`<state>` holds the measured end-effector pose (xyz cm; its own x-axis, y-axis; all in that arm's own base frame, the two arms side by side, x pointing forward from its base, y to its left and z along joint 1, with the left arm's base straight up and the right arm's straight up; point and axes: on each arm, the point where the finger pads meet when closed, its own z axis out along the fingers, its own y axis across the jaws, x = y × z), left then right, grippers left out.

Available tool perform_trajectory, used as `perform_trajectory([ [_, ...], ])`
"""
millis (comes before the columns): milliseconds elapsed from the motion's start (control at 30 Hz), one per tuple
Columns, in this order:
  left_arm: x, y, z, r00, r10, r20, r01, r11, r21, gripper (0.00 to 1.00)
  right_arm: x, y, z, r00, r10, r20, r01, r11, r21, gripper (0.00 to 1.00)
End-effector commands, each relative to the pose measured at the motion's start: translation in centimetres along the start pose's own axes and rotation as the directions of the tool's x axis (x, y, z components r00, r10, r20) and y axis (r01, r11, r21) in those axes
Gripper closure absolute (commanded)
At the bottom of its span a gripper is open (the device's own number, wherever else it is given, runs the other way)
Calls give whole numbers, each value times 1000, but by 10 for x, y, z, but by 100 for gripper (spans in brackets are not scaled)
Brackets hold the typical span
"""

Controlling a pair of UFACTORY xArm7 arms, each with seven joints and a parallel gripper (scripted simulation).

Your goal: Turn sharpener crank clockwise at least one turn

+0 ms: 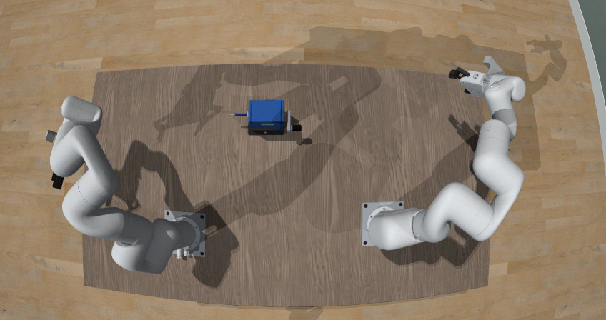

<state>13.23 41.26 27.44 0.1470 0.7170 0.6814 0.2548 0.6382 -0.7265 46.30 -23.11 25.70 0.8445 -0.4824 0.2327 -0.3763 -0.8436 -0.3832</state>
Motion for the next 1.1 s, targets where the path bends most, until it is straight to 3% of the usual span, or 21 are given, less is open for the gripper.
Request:
perform_trajectory([
  [0, 1, -1, 0, 1000, -4, 1, 4, 1000, -1, 0, -3, 17, -10, 999, 33, -7, -34, 999, -21, 0],
  [1067, 1, -1, 0, 1000, -4, 1, 4, 1000, -1, 0, -34, 104, -51, 976, 217, -30, -219, 968, -120, 0],
])
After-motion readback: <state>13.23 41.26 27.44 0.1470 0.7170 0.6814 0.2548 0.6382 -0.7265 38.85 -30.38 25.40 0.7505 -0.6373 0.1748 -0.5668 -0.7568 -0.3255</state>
